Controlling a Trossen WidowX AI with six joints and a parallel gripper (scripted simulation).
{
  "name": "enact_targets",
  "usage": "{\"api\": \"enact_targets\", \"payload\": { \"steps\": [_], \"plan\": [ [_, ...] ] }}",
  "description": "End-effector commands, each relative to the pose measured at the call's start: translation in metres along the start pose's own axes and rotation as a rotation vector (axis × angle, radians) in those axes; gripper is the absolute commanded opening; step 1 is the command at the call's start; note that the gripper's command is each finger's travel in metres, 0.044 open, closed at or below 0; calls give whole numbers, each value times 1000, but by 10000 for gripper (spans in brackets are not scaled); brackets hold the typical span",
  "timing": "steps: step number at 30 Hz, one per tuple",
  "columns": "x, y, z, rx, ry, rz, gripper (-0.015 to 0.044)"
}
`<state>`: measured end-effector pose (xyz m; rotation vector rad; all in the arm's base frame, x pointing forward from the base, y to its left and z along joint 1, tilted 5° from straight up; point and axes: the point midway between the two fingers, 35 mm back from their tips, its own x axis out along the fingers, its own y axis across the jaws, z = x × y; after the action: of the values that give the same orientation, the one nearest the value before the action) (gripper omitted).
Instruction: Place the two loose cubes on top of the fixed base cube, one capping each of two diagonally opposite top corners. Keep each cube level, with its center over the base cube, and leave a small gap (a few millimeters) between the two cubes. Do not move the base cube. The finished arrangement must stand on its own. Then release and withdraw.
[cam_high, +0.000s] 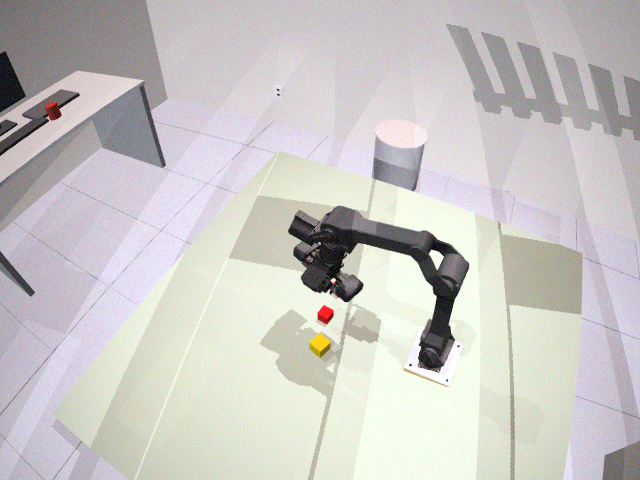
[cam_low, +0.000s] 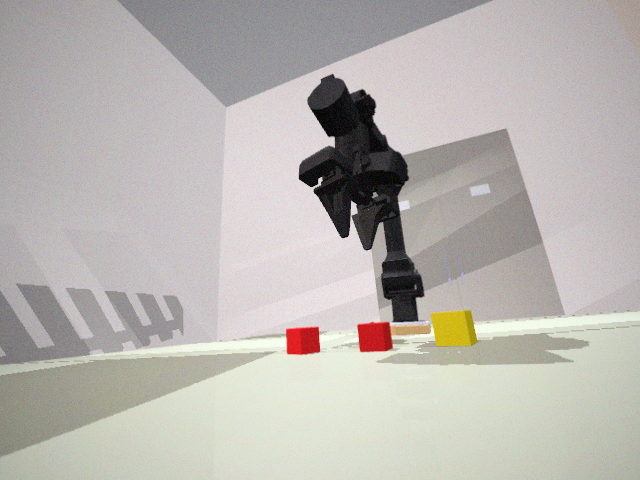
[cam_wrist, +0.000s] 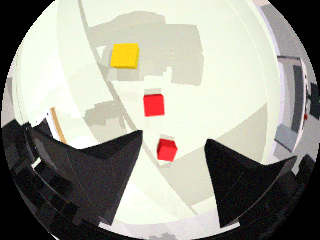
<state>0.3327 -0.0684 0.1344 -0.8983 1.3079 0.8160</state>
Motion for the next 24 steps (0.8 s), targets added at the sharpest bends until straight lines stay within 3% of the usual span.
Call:
{"api": "enact_targets", "payload": {
  "steps": [1, 9, 17, 24],
  "plan": [
    [12, 10, 4, -183, 6, 138, 265],
    [14, 10, 4, -193, 6, 146, 265],
    [69, 18, 3, -193, 6, 146, 265],
    [79, 20, 3, -193, 6, 146, 265]
  ]
}}
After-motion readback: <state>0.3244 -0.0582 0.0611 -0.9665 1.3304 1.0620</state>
